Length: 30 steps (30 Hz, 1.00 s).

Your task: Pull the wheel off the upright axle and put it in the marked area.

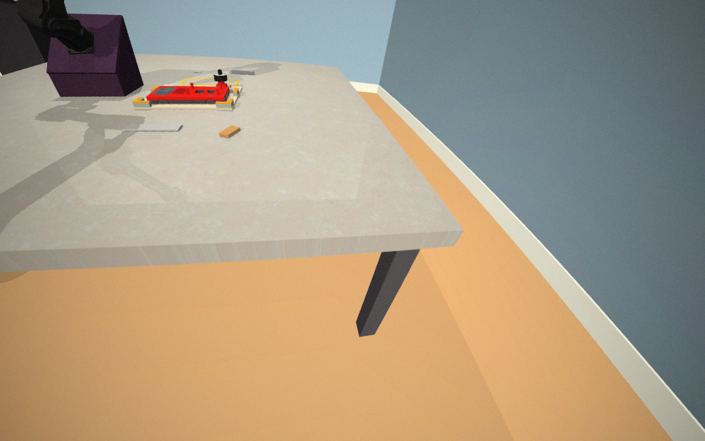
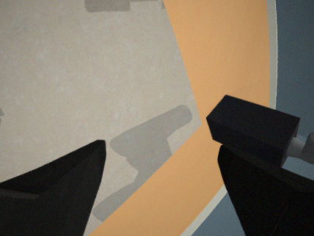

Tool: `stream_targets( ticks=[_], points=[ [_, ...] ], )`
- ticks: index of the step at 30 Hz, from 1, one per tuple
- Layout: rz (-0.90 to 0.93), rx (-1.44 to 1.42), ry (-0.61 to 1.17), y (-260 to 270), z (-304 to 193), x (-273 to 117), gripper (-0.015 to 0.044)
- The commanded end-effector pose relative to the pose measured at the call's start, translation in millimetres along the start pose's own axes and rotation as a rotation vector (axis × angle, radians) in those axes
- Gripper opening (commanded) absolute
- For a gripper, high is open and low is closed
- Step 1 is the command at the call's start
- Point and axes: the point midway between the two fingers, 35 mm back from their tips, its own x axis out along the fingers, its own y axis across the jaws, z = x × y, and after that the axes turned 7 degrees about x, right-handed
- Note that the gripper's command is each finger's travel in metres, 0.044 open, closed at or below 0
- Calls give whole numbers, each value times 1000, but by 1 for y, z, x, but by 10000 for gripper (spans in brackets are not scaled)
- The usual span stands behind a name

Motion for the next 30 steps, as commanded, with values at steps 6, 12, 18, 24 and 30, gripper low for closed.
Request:
stream_targets(
  ticks=[6, 12, 18, 24, 30],
  points=[
    [246, 74, -79, 10, 15, 52, 300],
    [412, 132, -84, 28, 33, 84, 300],
    [590, 160, -71, 62, 60, 109, 300],
    [724, 114, -81, 101, 92, 120, 300],
    [818, 68, -67, 138, 117, 121, 300]
  ],
)
